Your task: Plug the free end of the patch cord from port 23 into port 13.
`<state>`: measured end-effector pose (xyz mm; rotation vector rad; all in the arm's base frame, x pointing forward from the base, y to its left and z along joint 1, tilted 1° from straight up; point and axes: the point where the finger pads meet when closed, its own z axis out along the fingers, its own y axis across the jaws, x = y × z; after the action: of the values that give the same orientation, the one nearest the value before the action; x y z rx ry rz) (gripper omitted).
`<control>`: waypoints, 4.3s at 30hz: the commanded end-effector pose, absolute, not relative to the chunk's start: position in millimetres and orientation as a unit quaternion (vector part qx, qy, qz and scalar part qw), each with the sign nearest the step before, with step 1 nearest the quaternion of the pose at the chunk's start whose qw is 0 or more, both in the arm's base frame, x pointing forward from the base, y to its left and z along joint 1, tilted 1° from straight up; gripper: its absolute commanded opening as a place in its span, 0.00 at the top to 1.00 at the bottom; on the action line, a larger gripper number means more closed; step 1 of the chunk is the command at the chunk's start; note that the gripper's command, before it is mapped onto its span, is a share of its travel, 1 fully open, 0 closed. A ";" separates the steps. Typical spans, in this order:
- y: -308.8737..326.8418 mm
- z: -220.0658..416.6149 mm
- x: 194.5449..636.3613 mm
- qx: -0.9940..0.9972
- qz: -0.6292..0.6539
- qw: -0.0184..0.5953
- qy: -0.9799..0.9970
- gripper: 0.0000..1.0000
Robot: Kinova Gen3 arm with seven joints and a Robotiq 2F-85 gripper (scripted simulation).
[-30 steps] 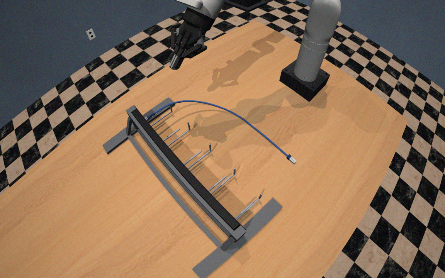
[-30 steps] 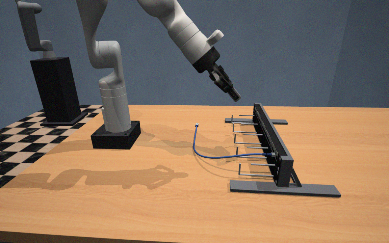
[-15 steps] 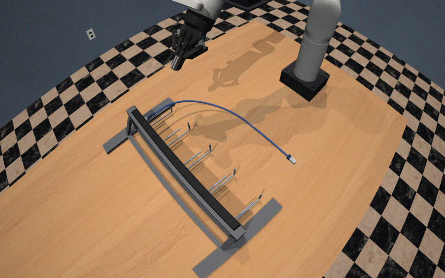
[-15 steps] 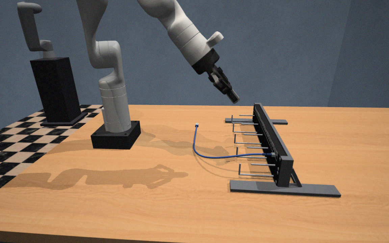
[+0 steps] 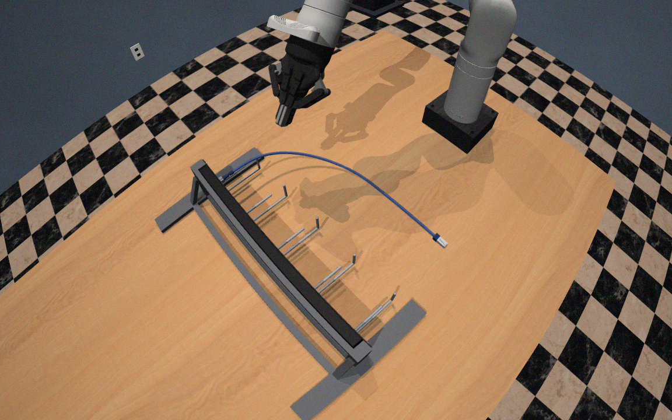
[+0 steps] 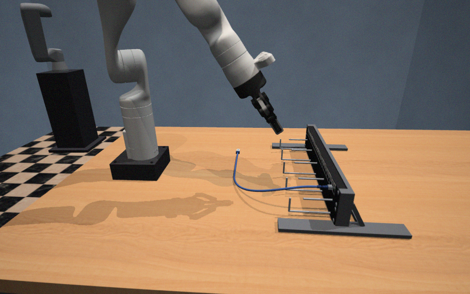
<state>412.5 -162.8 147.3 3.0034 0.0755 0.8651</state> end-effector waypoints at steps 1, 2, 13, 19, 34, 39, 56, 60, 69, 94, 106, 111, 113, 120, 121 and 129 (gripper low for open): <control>-147.6 140.5 417.7 0.962 0.268 0.007 0.050 1.00; -144.0 140.0 420.2 0.962 0.268 0.009 0.060 1.00; -81.0 92.8 403.2 0.964 0.181 -0.003 0.193 1.00; -55.3 76.6 392.1 0.957 0.146 -0.007 0.251 1.00; 28.2 41.1 351.1 0.889 0.043 -0.012 0.456 1.00; 48.8 37.1 341.8 0.862 0.025 -0.010 0.506 1.00; 109.0 35.0 320.7 0.769 -0.001 -0.001 0.639 1.00; 118.9 35.7 318.0 0.753 -0.002 0.002 0.658 1.00; 128.8 36.7 315.4 0.737 -0.002 0.004 0.676 1.00; 131.9 36.4 313.7 0.729 -0.004 0.003 0.685 1.00; 132.3 36.0 312.7 0.726 -0.006 0.002 0.688 1.00; 132.5 35.8 312.1 0.725 -0.007 0.001 0.688 1.00; 132.5 35.7 311.9 0.725 -0.007 0.001 0.689 1.00; 132.4 35.6 311.6 0.725 -0.008 0.000 0.689 1.00; 132.4 35.6 311.6 0.725 -0.008 0.000 0.689 1.00; 131.9 35.6 311.3 0.726 -0.008 0.000 0.688 1.00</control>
<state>311.1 131.8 35.3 2.2819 2.1572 -0.0226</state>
